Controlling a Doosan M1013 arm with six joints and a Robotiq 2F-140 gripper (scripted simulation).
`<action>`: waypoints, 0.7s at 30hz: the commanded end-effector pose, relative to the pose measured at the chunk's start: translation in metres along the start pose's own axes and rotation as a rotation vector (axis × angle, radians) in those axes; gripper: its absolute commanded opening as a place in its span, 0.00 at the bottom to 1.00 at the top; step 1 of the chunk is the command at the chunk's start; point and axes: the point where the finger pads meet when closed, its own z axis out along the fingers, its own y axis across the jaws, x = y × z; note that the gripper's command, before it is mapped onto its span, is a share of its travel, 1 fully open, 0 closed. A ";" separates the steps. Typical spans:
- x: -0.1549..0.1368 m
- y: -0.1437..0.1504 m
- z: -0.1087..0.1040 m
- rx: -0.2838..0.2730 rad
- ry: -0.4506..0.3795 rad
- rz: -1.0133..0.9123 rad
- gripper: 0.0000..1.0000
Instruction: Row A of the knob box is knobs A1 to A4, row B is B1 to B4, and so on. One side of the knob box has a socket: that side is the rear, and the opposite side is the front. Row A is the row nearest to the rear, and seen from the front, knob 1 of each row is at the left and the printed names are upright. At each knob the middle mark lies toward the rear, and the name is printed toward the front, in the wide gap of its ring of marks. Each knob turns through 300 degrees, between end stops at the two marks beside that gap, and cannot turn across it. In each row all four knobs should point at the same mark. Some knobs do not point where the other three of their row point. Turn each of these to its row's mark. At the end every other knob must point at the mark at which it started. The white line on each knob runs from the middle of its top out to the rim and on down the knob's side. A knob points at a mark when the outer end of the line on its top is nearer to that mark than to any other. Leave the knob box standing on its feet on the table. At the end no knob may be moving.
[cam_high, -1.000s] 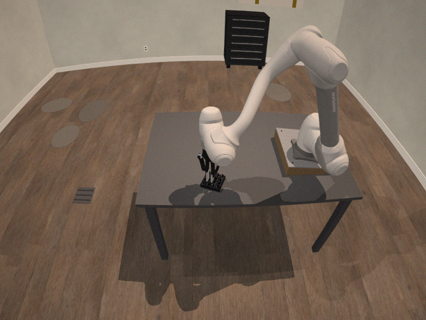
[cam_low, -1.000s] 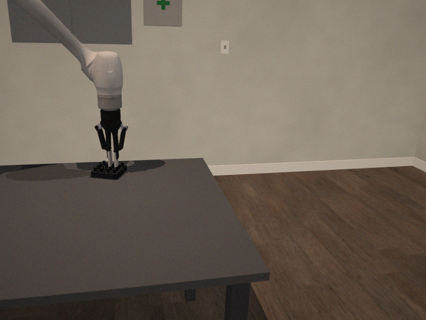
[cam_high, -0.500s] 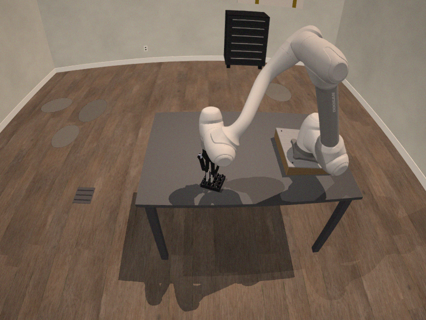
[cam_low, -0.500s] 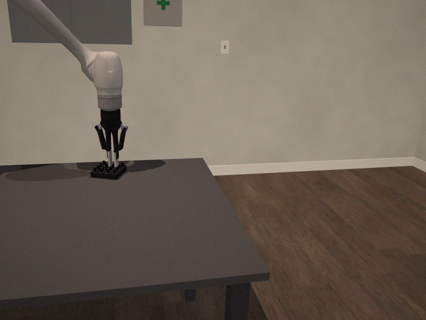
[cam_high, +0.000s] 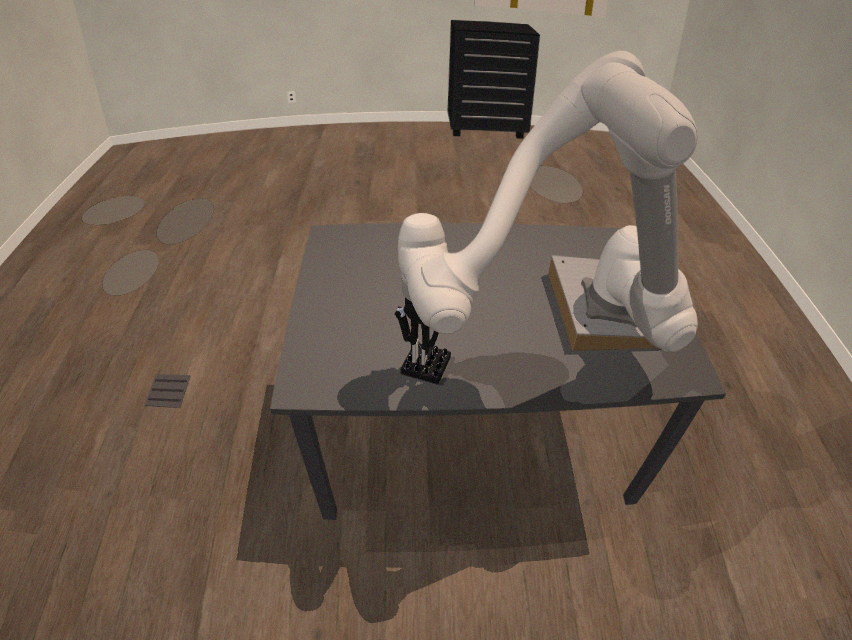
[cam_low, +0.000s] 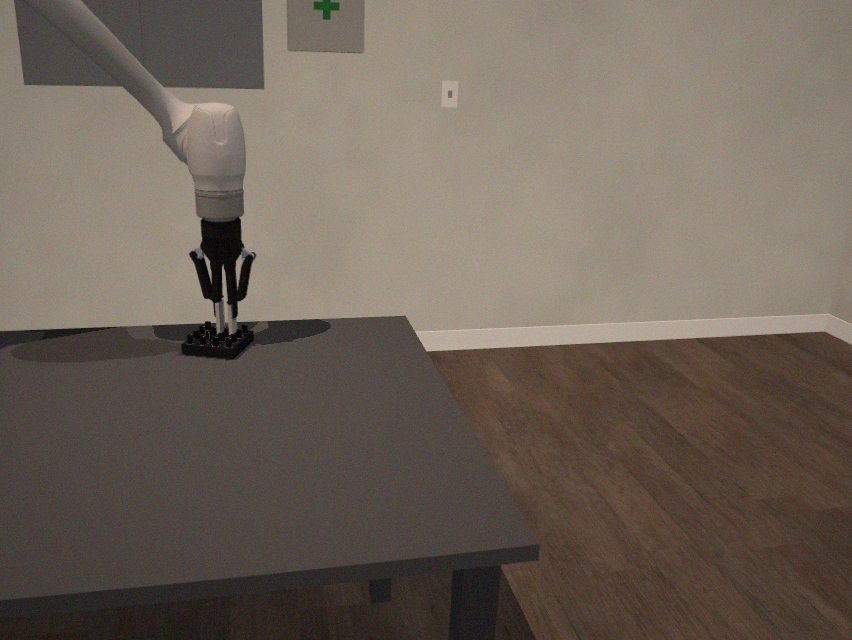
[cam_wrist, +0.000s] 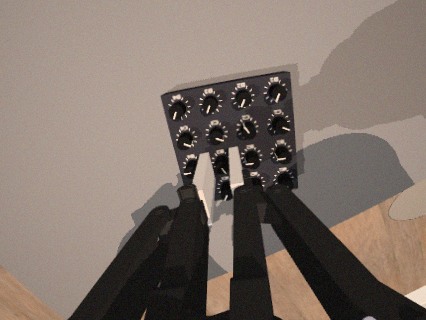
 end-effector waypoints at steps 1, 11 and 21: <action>0.000 0.000 0.000 0.000 0.000 0.000 0.12; 0.000 0.000 0.000 0.000 0.000 0.000 0.05; 0.000 0.000 0.000 0.000 0.000 0.000 0.05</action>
